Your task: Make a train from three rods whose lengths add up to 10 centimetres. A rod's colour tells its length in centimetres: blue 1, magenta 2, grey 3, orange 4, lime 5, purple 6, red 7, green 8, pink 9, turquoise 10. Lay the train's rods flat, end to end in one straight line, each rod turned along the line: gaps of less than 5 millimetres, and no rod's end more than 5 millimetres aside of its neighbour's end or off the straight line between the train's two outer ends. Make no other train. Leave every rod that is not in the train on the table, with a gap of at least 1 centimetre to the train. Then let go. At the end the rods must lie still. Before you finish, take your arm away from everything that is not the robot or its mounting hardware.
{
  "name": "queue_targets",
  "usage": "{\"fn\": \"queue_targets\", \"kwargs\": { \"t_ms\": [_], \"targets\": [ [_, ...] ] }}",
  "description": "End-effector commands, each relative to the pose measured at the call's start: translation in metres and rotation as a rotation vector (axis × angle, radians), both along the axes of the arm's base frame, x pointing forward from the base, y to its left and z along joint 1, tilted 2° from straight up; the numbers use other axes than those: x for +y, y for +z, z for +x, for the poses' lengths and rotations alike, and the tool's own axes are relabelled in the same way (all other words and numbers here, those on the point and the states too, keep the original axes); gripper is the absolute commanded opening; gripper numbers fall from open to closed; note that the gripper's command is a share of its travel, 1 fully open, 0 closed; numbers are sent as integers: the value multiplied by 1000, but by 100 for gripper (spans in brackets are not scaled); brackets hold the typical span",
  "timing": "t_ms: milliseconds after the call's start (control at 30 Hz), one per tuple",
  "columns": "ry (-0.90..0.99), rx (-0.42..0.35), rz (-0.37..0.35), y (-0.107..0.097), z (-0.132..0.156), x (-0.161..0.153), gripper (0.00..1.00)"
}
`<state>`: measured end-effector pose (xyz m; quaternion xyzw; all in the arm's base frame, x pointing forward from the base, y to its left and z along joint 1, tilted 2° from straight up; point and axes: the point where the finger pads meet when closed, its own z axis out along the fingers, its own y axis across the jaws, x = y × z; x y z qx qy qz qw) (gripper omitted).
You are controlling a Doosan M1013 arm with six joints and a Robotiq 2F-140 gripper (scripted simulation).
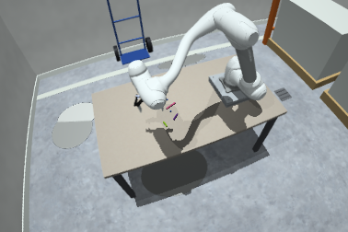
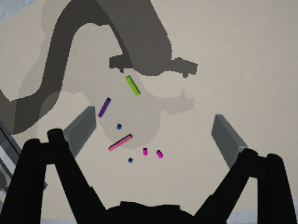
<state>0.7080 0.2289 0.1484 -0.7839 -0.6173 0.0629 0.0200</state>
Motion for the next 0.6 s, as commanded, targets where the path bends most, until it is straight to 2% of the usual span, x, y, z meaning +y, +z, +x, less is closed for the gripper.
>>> {"fn": "queue_targets", "kwargs": {
  "t_ms": [0, 200, 267, 300, 567],
  "targets": [
    [-159, -27, -11, -19, -19, -32, 100],
    [-391, -49, -24, -46, -54, -76, 100],
    [-391, -49, -24, -46, -54, -76, 100],
    [-498, -58, -30, -59, -72, -95, 100],
    [-785, -81, -43, -91, -126, -142, 100]
  ]
}}
